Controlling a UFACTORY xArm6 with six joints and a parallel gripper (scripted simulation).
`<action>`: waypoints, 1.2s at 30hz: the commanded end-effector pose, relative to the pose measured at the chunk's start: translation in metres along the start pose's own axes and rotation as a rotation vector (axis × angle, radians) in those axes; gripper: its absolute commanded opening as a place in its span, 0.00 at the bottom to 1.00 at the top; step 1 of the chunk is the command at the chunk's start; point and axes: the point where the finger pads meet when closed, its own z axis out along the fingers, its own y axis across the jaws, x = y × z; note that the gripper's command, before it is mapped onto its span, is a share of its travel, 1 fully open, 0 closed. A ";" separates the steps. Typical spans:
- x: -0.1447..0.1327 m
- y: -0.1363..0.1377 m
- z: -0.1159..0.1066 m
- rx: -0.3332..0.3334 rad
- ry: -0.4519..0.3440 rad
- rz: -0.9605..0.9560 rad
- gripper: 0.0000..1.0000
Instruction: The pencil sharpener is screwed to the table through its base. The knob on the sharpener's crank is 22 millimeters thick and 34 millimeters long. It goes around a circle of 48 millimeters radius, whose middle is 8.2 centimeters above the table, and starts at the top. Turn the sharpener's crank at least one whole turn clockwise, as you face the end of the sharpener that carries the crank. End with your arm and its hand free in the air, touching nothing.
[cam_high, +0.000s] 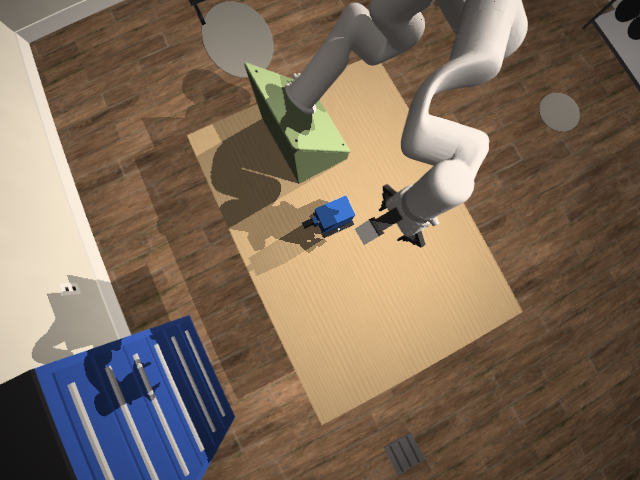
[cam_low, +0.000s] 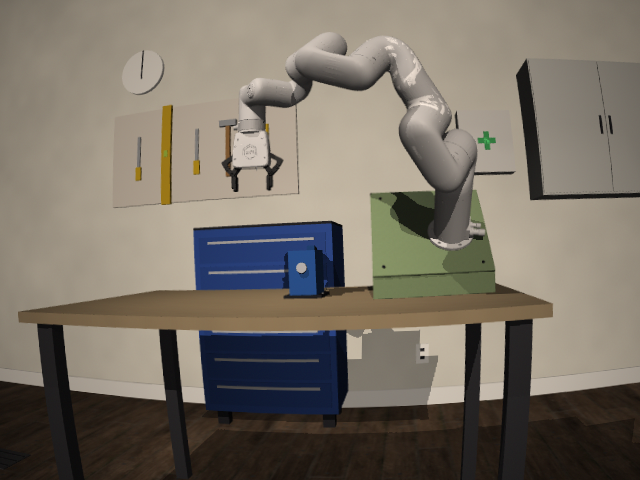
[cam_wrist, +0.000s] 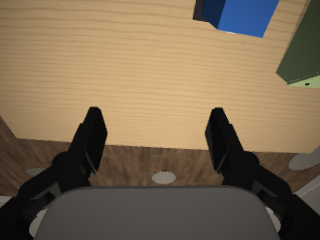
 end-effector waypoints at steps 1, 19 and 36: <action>0.038 0.013 0.009 0.003 0.001 0.017 1.00; 0.168 0.105 0.066 -0.017 -0.022 0.080 1.00; 0.199 0.141 0.088 -0.025 -0.037 0.095 0.00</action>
